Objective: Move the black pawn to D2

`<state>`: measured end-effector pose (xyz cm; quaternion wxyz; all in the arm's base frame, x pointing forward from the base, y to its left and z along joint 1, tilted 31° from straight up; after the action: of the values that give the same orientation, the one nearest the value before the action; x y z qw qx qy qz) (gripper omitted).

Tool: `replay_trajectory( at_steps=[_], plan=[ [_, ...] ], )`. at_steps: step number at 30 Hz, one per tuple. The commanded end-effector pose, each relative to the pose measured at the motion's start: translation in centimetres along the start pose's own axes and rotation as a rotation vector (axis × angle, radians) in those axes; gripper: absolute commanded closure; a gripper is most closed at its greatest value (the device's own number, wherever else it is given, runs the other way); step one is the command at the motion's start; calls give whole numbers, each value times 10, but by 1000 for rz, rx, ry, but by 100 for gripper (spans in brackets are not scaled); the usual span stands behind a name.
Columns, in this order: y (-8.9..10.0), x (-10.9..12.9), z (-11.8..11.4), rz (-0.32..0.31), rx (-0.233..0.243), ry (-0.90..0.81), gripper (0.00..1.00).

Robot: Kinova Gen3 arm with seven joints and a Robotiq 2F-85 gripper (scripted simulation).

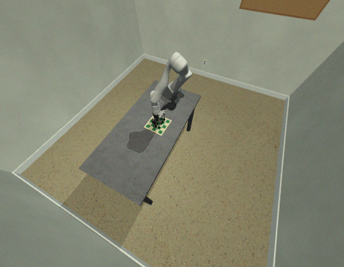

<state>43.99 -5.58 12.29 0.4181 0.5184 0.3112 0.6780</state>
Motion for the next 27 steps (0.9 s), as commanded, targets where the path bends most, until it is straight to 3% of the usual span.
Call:
replay_trajectory(
  at_steps=[1,18,27],
  plan=[
    [9,-1,0,1,0,-5,0],
    [71,-1,2,0,-3,-3,0],
    [77,0,0,1,0,-5,0]
  ],
)
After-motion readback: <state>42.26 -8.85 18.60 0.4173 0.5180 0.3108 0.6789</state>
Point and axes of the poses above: the point where the finger pads meet when closed, its own y axis back along the fingers, its own z axis across the jaws, x = y × z, the point moved 7 cm from there along y, back along the fingers, and after that the axes turned 13 degrees about y, right-handed, at the moved point
